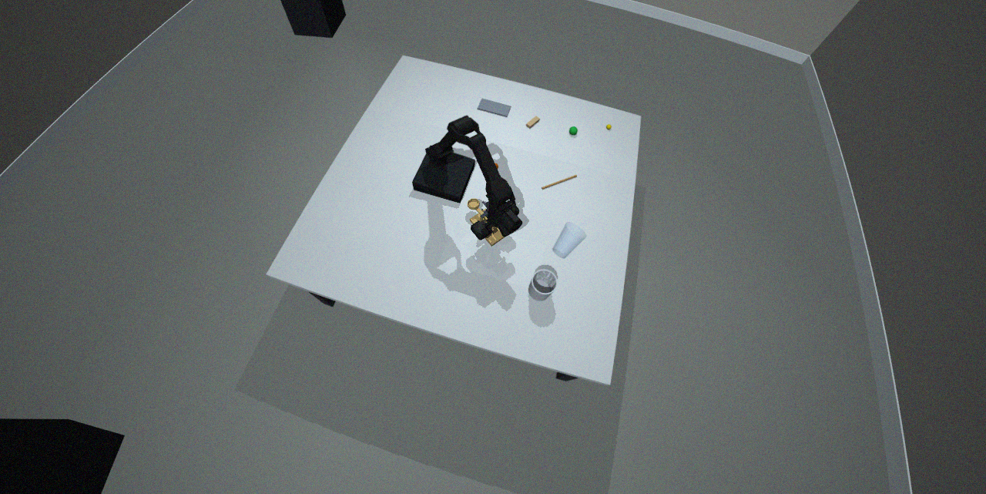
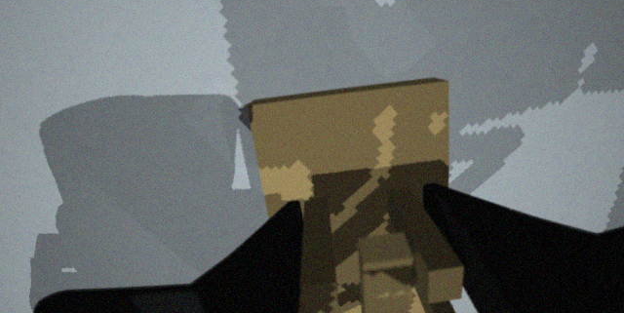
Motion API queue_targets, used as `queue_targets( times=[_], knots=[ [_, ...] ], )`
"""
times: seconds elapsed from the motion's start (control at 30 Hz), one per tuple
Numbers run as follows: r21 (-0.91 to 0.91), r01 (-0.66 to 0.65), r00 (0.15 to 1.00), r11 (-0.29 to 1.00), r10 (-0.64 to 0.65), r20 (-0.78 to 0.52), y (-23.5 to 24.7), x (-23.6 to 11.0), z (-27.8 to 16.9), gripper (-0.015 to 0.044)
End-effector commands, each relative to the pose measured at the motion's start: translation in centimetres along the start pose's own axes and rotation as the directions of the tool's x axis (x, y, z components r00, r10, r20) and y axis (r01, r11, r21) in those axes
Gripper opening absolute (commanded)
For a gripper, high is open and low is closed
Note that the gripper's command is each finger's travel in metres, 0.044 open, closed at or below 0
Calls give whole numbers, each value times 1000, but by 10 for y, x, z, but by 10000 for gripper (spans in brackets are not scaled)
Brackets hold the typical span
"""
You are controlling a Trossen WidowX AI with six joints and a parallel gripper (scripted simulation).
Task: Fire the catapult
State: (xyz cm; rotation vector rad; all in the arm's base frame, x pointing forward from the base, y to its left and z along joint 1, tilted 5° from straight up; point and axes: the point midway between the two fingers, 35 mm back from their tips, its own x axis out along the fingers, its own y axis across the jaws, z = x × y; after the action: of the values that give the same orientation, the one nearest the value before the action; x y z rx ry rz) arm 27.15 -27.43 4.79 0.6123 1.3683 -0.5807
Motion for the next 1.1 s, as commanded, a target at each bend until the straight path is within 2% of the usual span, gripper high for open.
queue_targets(
  times=[0.0, 0.07, 0.13, 0.17, 0.4, 1.07],
  knots=[
    [0, 1, 1000, 1000, -1, 0, 0, 0, 0, 111],
    [0, 1, 1000, 1000, -1, 0, 0, -11, 1, 59],
    [0, 0, 1000, 1000, 0, 0, 0, -39, 1, 6],
    [0, 0, 1000, 1000, 0, 0, 0, -47, 1, 0],
    [2, 0, 1000, 1000, 0, -4, 0, -46, 1, 0],
    [3, 0, 1000, 1000, 0, -7, 0, -13, 1, 0]
  ],
)
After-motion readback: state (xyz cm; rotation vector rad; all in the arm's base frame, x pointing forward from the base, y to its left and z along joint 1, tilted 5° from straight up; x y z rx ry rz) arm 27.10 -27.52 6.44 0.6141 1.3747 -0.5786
